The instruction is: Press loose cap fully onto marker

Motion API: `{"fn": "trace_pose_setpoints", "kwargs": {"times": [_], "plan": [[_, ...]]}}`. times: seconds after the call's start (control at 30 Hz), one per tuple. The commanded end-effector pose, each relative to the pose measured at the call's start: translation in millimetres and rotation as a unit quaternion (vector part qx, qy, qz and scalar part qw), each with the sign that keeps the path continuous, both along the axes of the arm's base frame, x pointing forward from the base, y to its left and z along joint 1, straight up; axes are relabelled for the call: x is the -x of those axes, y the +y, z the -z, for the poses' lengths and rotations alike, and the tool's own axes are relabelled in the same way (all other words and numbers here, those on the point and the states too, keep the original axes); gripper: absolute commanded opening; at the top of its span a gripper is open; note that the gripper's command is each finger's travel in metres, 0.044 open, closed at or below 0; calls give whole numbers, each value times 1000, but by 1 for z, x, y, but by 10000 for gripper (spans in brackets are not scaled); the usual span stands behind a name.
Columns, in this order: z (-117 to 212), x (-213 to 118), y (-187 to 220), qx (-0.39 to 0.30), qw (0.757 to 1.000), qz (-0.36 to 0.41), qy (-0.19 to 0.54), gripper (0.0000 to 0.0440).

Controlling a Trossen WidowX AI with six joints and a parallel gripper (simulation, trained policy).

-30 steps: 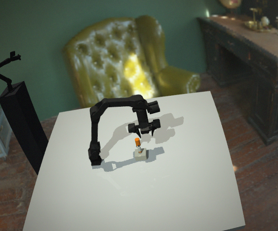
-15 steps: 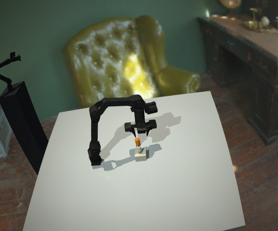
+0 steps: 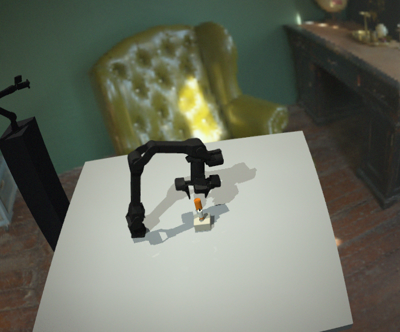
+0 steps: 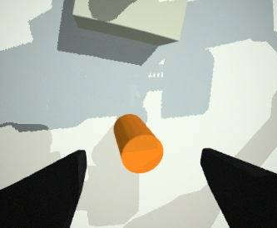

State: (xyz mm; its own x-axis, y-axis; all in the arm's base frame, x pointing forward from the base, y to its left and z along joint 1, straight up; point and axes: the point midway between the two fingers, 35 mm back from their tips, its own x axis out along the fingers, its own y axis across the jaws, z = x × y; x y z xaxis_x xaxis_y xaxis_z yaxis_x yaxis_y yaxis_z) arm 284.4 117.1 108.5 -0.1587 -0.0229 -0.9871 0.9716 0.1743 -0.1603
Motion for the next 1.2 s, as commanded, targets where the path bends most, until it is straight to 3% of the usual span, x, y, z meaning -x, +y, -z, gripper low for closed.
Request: {"fn": "trace_pose_setpoints", "kwargs": {"times": [0.0,0.77,0.87,1.07,1.17], "plan": [[5,4,2,-2,1000,-9,6,315],[49,13,6,1,998,-57,15,259],[51,13,5,3,998,-62,11,227],[42,12,5,5,998,-69,-4,72],[33,5,3,5,997,-69,-21,77]]}}
